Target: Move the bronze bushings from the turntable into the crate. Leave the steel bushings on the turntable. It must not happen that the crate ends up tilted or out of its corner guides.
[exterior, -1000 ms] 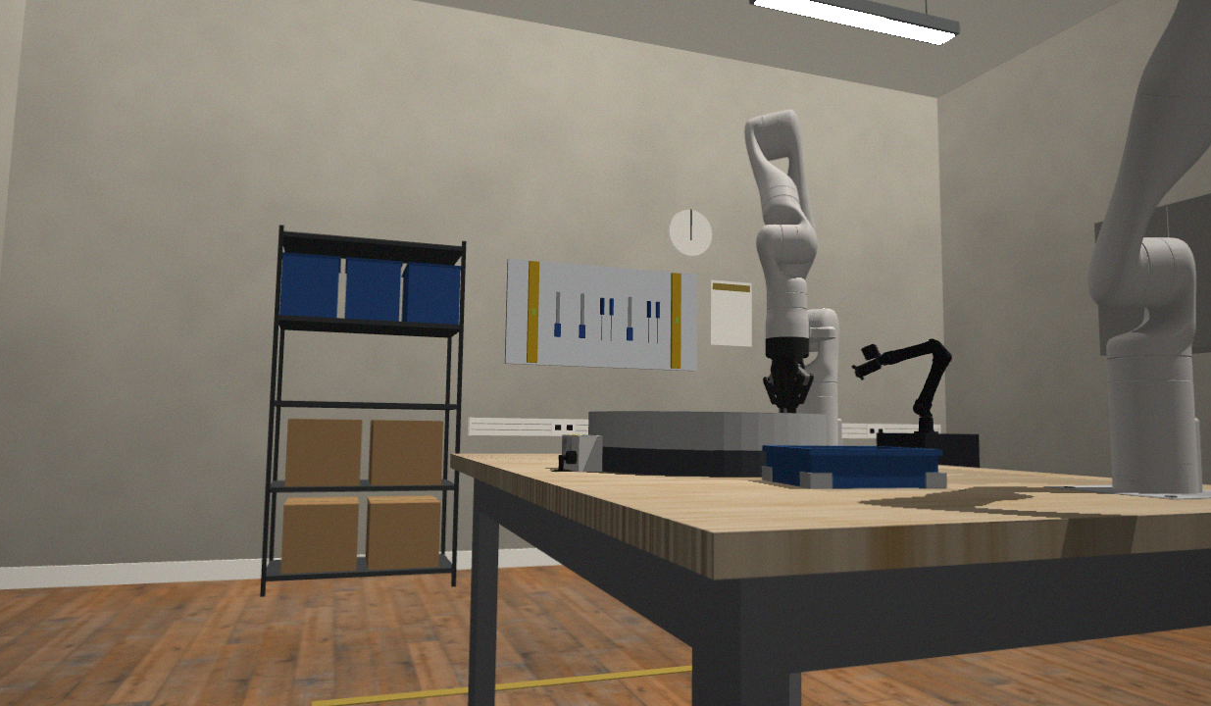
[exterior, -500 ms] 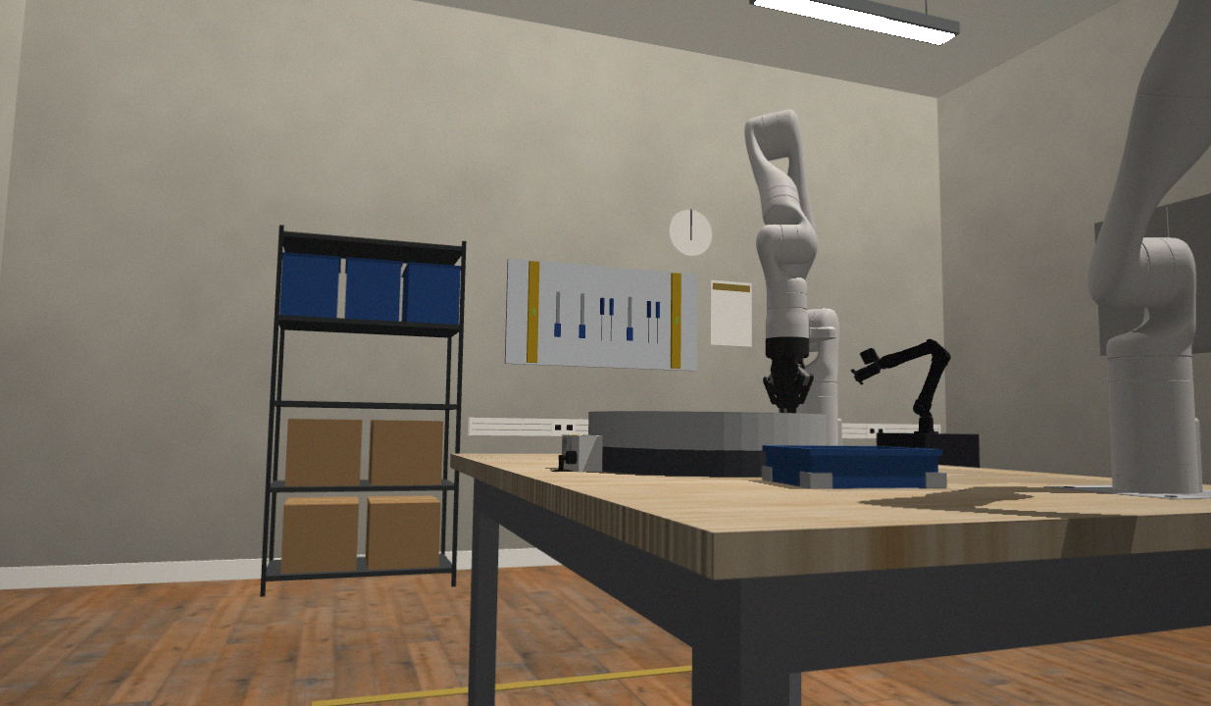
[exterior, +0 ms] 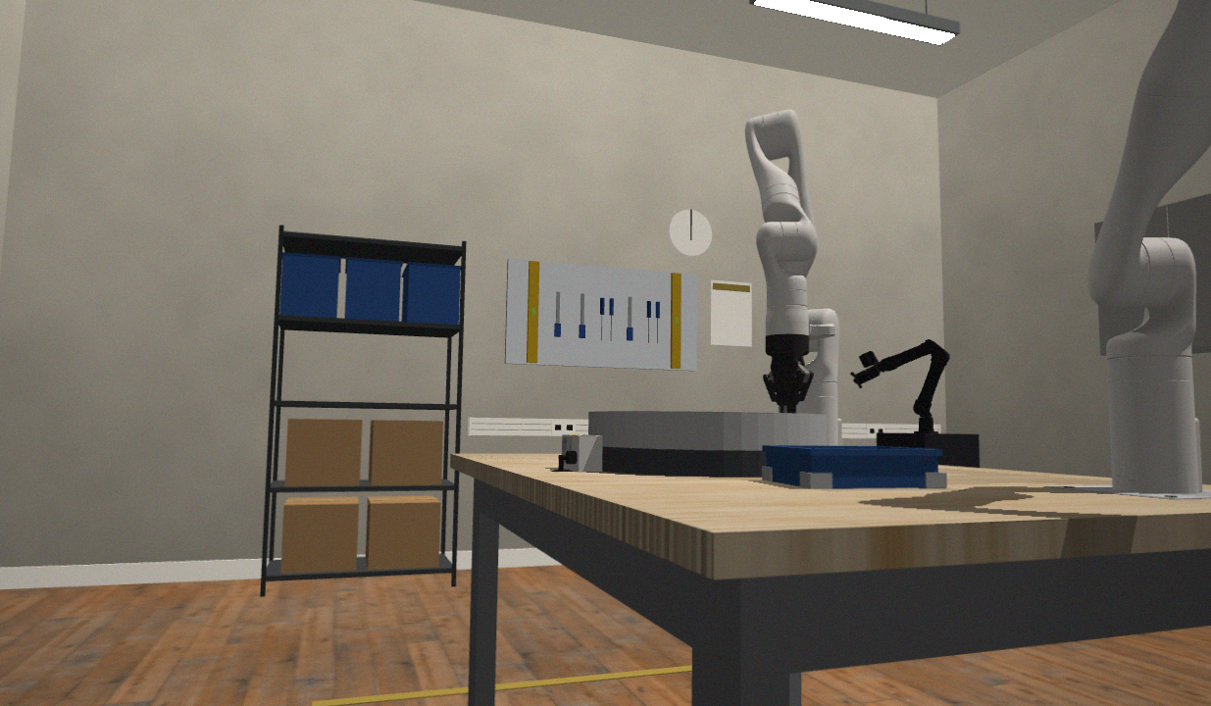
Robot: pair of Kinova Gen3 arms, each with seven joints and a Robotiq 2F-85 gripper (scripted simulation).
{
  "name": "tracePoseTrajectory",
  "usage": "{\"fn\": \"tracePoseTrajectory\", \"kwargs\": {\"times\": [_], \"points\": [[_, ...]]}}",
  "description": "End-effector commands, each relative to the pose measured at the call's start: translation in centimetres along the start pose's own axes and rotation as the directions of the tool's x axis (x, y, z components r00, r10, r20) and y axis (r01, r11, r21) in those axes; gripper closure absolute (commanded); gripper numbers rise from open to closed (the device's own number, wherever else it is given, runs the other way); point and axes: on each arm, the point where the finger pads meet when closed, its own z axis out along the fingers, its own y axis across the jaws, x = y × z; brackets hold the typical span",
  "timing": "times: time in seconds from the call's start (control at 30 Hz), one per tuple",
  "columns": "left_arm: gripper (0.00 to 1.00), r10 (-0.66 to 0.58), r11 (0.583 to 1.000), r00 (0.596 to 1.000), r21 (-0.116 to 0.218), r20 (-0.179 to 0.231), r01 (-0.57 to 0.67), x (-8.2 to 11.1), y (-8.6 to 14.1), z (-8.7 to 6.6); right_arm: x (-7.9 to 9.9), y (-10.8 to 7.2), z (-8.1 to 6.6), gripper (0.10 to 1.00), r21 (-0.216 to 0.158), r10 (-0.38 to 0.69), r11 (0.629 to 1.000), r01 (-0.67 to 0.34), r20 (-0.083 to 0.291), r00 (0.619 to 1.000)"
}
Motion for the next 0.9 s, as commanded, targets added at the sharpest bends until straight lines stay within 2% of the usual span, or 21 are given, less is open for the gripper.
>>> {"fn": "tracePoseTrajectory", "kwargs": {"times": [0.0,0.07,0.13,0.37,0.5,0.63,0.87], "points": [[0.001,0.000,1.000,1.000,0.000,0.002,0.000,0.0,0.0,-0.1,0.0,0.0,-0.9,1.000,0.000,0.000,1.000,0.000,0.001,1.000],[0.001,0.000,1.000,1.000,0.000,0.002,0.000,0.0,0.0,-0.1,0.0,0.0,-1.7,1.000,0.000,0.000,1.000,0.000,0.001,1.000],[0.001,0.000,1.000,1.000,0.000,0.002,0.000,0.0,0.0,-0.1,0.0,0.0,-1.7,1.000,0.000,0.000,1.000,0.000,0.001,1.000],[0.001,0.000,1.000,1.000,0.000,0.002,0.000,0.0,0.0,-0.1,0.0,0.0,-5.1,1.000,0.000,0.000,1.000,0.000,0.001,1.000],[0.001,0.000,1.000,1.000,0.000,0.002,0.000,0.0,0.0,-0.1,0.0,0.0,-6.5,1.000,0.000,0.000,1.000,0.000,0.001,1.000],[0.001,0.000,1.000,1.000,0.000,0.002,0.000,0.0,0.0,-0.1,0.0,0.0,-7.2,1.000,0.000,0.000,1.000,0.000,0.001,1.000],[0.001,0.000,1.000,1.000,0.000,0.002,0.000,0.0,0.0,-0.1,0.0,0.0,-7.3,1.000,0.000,0.000,1.000,0.000,0.001,1.000]]}}
